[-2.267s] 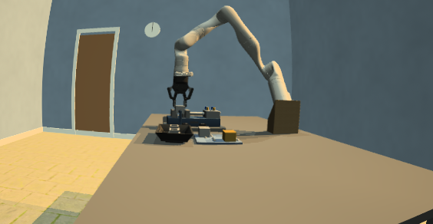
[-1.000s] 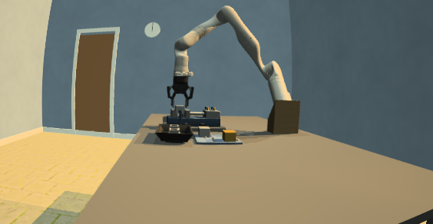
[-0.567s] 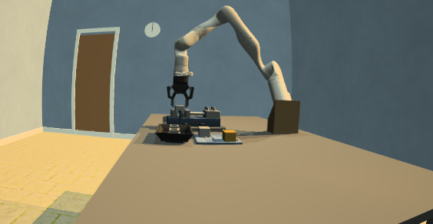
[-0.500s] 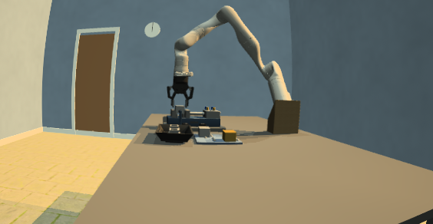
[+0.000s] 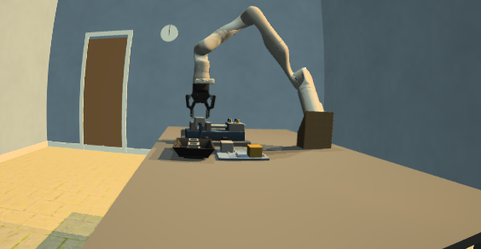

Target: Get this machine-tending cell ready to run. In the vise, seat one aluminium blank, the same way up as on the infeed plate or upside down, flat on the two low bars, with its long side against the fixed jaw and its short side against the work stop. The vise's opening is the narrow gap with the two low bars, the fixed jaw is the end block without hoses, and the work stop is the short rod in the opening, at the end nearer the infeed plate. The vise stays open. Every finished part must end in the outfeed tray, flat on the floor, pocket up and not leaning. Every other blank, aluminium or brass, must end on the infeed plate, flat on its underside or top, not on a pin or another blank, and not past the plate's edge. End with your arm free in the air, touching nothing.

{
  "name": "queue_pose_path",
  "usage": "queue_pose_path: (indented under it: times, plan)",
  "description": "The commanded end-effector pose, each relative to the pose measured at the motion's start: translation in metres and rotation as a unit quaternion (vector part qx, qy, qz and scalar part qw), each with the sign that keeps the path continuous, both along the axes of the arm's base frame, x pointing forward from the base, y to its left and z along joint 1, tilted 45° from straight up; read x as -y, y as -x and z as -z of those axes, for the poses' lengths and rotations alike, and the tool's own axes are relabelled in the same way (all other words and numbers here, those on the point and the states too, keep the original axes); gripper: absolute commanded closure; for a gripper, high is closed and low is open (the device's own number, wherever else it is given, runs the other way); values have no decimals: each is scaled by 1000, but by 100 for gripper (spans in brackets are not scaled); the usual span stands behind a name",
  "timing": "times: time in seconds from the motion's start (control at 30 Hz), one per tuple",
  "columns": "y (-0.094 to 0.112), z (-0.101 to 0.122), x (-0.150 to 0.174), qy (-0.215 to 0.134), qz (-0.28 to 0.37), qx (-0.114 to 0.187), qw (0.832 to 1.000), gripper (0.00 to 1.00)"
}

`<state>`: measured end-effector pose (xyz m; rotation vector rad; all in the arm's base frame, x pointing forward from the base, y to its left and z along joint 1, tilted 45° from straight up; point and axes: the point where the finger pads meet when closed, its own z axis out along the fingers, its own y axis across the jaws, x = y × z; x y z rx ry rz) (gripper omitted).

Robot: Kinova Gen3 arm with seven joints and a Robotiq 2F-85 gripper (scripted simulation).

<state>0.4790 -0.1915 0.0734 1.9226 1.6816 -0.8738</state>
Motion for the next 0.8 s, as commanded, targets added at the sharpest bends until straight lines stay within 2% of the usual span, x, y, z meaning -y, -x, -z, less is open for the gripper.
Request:
queue_pose_path:
  times: [0.0, 0.77]
  plan:
    - [-2, -3, -4, -1, -2, 2, 1000, 33]
    - [-12, -46, -45, -1, -2, 2, 1000, 33]
